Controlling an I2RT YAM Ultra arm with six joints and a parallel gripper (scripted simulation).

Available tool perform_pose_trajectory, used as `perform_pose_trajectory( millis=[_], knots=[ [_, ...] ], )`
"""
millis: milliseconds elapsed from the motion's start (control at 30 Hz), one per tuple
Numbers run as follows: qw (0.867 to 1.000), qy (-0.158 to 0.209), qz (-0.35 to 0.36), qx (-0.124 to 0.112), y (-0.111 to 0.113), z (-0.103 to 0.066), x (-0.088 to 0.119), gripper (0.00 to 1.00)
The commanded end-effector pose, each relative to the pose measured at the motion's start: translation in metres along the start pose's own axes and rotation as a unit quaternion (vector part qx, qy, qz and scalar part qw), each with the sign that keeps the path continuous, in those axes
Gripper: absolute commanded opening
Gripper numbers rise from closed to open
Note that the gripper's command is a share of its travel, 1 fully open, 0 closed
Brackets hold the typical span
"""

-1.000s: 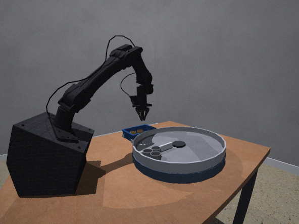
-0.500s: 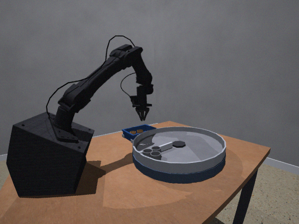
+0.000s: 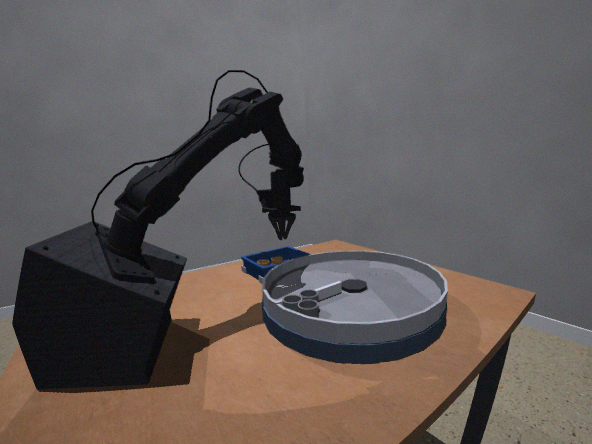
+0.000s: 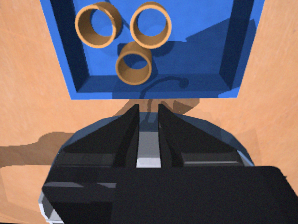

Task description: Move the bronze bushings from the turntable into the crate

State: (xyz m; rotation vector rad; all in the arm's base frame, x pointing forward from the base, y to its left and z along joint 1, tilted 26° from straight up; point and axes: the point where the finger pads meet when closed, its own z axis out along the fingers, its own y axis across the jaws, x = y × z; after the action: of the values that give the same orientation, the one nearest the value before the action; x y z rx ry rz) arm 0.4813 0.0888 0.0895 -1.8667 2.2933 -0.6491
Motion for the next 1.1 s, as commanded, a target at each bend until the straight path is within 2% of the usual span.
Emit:
perform_pose_trajectory(
  millis=[0,167,200,300,433,500,600,667,733,867,967,1067],
  knots=[
    [1.000,-0.018,0.005,0.026,-0.013,-0.026,-0.009,0.16],
    [1.000,-0.018,0.005,0.026,-0.013,-0.026,-0.009,0.16],
    [1.000,-0.018,0.005,0.026,-0.013,-0.027,-0.009,1.00],
    [1.000,-0.015,0.005,0.027,-0.012,-0.040,-0.007,1.00],
    [1.000,-0.014,0.005,0.028,-0.010,-0.083,-0.005,1.00],
    [1.000,-0.014,0.005,0.028,-0.010,-0.083,-0.005,1.00],
    [1.000,-0.014,0.006,0.027,-0.009,-0.106,-0.004,1.00],
    [1.000,-0.008,-0.001,0.011,-0.003,-0.098,-0.009,1.00],
    [1.000,-0.011,-0.001,0.010,-0.003,-0.099,-0.010,1.00],
    [1.000,-0.011,-0.001,0.010,-0.003,-0.100,-0.010,1.00],
    [0.999,-0.020,0.005,0.024,-0.007,-0.114,-0.006,1.00],
    [0.999,-0.020,0.005,0.024,-0.007,-0.114,-0.006,1.00]
  ],
)
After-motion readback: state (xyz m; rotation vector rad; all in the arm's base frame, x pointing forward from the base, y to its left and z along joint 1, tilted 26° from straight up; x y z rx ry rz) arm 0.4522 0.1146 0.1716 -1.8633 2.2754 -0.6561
